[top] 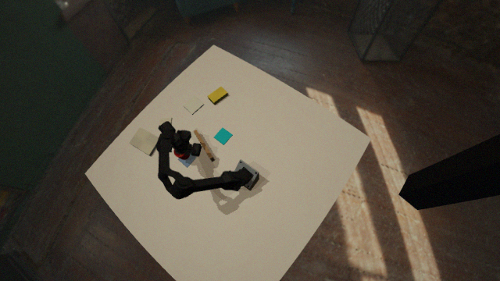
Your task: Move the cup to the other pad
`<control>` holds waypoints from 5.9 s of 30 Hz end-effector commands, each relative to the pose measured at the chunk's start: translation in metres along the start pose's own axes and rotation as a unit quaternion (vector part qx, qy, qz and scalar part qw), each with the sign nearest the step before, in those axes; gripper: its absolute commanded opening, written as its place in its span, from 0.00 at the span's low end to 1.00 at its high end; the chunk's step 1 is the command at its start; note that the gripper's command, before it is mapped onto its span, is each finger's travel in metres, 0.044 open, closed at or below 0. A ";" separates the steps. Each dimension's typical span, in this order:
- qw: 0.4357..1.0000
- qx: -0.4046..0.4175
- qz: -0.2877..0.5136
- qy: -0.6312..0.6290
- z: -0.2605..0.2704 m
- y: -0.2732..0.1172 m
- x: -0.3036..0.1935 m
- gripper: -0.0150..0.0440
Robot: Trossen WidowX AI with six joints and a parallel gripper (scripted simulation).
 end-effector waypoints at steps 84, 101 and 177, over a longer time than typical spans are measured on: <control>1.000 -0.001 -0.005 -0.003 -0.103 -0.041 0.124 0.25; 1.000 -0.002 -0.006 -0.003 -0.137 -0.040 0.158 0.25; 1.000 -0.002 -0.010 -0.008 -0.161 0.042 0.183 0.25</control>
Point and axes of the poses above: the point midway between the two fingers, 35 mm back from their tips, its own y axis out along the fingers, its own z axis across the jaws, x = y × z, the point moved 5 cm from there along -y, back along the fingers, and after that the axes turned 7 degrees about y, right-handed, at the moved point
